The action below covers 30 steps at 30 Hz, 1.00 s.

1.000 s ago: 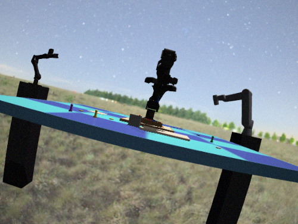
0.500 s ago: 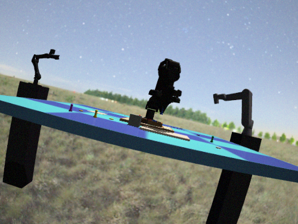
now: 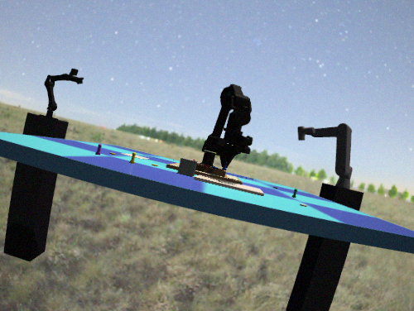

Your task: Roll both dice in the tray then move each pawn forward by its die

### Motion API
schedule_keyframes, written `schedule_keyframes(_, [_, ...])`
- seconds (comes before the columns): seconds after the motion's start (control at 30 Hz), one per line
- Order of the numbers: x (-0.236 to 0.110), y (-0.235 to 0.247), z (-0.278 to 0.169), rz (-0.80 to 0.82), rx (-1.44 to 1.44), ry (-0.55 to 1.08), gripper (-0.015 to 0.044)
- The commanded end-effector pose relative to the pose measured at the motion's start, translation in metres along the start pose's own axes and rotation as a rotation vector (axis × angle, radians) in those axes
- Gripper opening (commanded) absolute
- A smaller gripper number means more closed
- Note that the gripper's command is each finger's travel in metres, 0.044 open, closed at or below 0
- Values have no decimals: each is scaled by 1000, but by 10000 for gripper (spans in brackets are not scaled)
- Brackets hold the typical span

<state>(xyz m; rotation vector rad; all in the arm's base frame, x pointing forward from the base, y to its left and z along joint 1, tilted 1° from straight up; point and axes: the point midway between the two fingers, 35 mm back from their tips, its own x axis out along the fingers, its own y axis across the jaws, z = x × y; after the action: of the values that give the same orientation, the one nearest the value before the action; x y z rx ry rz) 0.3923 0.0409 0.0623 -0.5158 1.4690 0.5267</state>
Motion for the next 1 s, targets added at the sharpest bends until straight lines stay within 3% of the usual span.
schedule_keyframes(0.0, [12, 1, 0, 3, 3, 0, 0])
schedule_keyframes(0.53, [29, 1, 0, 3, 3, 0, 0])
schedule_keyframes(0.87, [22, 1, -1, 2, 0, 3, 262])
schedule_keyframes(0.97, [-14, 0, 0, 2, 3, 1, 341])
